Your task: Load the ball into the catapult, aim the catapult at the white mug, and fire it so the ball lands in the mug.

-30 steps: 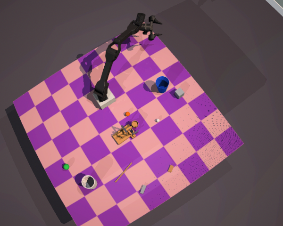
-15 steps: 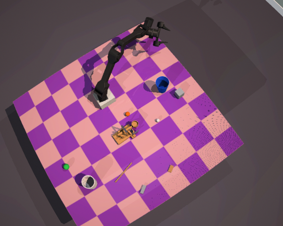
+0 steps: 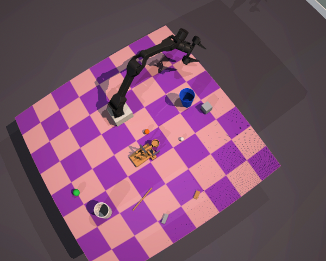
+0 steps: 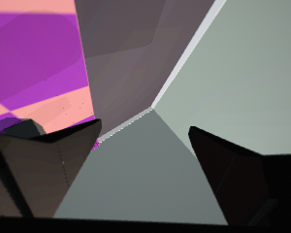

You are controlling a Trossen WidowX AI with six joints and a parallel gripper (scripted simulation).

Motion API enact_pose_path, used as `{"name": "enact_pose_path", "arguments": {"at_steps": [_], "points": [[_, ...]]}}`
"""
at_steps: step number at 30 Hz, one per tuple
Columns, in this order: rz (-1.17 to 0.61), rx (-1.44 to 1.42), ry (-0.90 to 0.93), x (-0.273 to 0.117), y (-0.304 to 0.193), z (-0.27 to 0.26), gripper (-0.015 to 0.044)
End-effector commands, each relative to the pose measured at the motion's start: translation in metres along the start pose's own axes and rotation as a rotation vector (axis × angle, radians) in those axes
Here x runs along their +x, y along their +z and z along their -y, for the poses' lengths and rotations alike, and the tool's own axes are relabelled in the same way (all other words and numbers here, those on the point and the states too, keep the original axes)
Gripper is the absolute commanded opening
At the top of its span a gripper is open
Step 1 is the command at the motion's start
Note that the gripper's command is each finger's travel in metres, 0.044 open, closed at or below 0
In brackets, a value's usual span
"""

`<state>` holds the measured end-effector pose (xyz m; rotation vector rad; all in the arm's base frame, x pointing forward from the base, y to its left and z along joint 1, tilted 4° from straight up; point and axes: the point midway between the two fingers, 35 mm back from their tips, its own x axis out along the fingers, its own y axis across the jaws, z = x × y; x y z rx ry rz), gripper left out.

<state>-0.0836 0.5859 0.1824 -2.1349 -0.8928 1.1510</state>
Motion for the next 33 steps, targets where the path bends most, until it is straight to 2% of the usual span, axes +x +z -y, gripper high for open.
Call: {"name": "enact_pose_path", "arguments": {"at_steps": [1,15,33], "points": [[-0.024,0.104,0.044,0.010,-0.028,-0.013,0.0440],[-0.156,0.359,0.182,0.040,-0.114,-0.065,0.0440],[-0.290,0.746,0.308,0.055,-0.199,-0.131,0.0440]]}}
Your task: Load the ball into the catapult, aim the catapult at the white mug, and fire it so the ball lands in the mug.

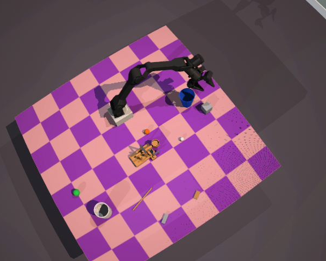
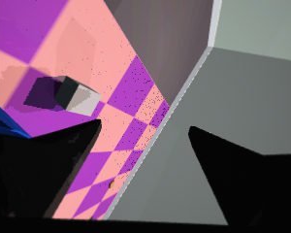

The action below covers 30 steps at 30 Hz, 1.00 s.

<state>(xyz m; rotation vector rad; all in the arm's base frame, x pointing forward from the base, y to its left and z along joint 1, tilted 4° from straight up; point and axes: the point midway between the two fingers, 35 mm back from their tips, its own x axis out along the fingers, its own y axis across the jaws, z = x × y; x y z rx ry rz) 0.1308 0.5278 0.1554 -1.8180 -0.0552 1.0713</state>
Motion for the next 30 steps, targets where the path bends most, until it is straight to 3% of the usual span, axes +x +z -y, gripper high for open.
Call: {"name": "enact_pose_path", "arguments": {"at_steps": [1,30], "points": [[-0.029,0.102,0.025,0.006,-0.026,0.001,0.0440],[-0.279,0.848,0.191,0.049,-0.187,-0.023,0.0440]]}}
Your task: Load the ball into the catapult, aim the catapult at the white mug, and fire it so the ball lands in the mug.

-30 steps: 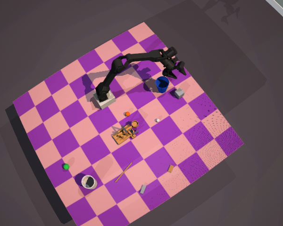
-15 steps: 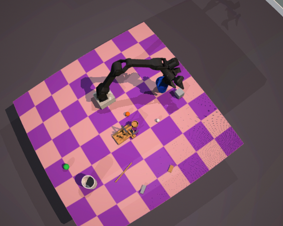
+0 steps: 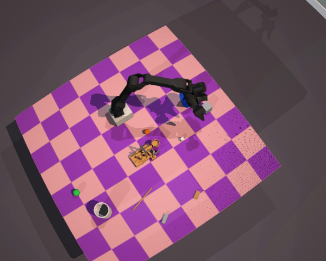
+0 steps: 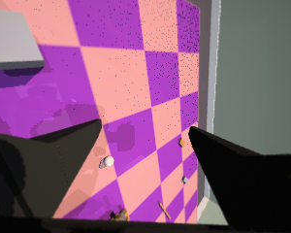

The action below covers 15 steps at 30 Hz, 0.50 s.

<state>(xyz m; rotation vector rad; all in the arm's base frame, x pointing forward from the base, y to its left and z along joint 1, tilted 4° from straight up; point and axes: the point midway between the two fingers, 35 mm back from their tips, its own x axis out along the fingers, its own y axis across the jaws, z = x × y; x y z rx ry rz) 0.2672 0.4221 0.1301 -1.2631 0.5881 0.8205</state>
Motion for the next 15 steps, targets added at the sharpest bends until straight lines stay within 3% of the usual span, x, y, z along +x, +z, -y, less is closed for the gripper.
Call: {"name": "enact_pose_path", "arguments": {"at_steps": [1,15], "points": [[-0.039,0.130,0.019,0.005,-0.023,0.014,0.0440],[-0.178,0.537,0.058,0.025,-0.093,0.047,0.0440]]}}
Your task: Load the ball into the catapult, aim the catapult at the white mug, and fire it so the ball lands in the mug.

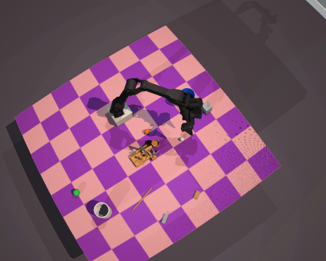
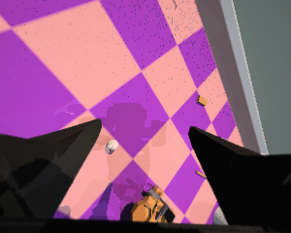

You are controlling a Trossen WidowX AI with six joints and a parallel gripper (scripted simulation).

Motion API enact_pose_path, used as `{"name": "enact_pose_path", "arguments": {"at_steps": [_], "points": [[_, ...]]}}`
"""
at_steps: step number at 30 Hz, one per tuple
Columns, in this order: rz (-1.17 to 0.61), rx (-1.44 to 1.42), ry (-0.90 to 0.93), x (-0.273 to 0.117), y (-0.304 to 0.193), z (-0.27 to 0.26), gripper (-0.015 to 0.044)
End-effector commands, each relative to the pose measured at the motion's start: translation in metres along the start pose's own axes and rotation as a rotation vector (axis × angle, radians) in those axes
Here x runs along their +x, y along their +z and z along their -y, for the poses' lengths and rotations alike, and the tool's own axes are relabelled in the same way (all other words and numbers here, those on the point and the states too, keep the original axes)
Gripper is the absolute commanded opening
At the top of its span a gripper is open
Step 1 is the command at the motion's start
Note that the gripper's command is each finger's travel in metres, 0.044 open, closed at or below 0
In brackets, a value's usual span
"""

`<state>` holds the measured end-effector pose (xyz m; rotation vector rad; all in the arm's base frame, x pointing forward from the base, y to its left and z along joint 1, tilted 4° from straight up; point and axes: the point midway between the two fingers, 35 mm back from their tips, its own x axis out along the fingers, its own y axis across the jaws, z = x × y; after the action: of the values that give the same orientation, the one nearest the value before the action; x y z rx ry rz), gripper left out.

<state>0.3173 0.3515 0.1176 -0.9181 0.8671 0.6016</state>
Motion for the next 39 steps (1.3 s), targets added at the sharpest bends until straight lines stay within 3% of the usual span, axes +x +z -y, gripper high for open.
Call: {"name": "enact_pose_path", "arguments": {"at_steps": [1,39], "points": [[-0.041,0.135,0.011,0.004,-0.017,0.019,0.0440],[-0.419,1.309,-0.035,0.022,-0.180,0.128,0.0440]]}}
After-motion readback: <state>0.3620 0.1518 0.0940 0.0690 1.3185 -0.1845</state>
